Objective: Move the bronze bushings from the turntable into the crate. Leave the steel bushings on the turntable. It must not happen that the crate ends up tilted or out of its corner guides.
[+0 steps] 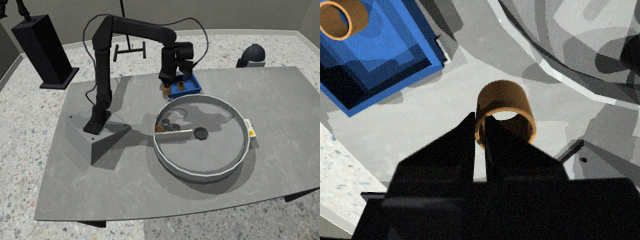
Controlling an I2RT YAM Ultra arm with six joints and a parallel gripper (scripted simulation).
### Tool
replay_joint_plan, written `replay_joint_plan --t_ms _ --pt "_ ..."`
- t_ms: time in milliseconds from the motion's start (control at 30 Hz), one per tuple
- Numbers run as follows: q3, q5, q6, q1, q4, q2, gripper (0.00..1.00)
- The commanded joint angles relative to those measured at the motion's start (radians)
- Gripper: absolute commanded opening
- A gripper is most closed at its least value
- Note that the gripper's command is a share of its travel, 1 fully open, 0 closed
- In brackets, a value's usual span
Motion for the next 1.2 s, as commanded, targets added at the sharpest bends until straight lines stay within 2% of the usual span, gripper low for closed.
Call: replay_joint_plan --t_ms 0,167,233,433,667,967,1167 --pt "0.092 0.052 0.147 0.076 -0.012 0.021 0.00" --pt "0.223 0.105 0.278 0.212 -0.033 0.091 0.00" --pt "0.223 0.105 0.278 0.212 -0.033 0.091 0.00" --pt "0.377 0.154 0.380 0.319 -0.081 0.182 0.00" --pt "0.510 0.185 0.441 0.385 -0.129 0.260 0.00" --pt "0.585 0.198 0.468 0.413 -0.160 0.302 0.00" --pt "0.606 0.201 0.474 0.409 -0.169 0.309 0.00"
